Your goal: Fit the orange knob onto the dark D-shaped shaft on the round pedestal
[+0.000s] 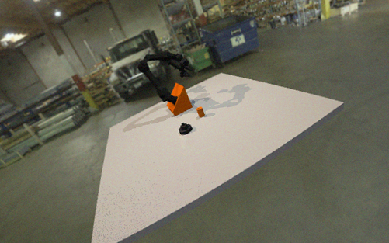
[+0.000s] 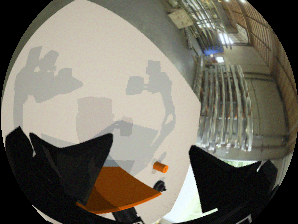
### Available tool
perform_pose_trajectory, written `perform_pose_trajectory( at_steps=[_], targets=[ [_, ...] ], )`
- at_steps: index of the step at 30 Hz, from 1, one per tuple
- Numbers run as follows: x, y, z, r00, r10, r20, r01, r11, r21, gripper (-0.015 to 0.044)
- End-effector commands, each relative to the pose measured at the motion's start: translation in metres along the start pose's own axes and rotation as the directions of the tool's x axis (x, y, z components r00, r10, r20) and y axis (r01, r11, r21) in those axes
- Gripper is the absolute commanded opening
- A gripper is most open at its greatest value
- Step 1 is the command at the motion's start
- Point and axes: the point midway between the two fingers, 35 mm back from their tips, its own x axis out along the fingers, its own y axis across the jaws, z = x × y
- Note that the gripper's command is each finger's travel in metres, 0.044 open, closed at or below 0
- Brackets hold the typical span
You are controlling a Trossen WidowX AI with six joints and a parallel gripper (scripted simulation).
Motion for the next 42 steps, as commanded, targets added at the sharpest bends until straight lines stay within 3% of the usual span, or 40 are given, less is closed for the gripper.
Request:
perform_pose_trajectory(
  at_steps=[1,5,12,24,35,42],
  targets=[
    [0.0,0.0,0.0,1.0,0.0,0.0,0.0,1.0,0.0,0.0426],
    [0.008,-0.015,-0.002,0.999,0.029,-0.027,-0.027,0.997,0.072,0.044],
    [0.049,-0.079,-0.023,0.978,0.159,-0.135,-0.092,0.911,0.403,0.044],
    [0.139,-0.178,-0.122,0.865,0.412,-0.288,0.068,0.472,0.879,0.044],
    [0.2,-0.197,-0.253,0.693,0.656,-0.299,0.385,0.014,0.923,0.044],
    [0.206,-0.197,-0.267,0.675,0.675,-0.298,0.428,-0.029,0.903,0.044]
  ],
)
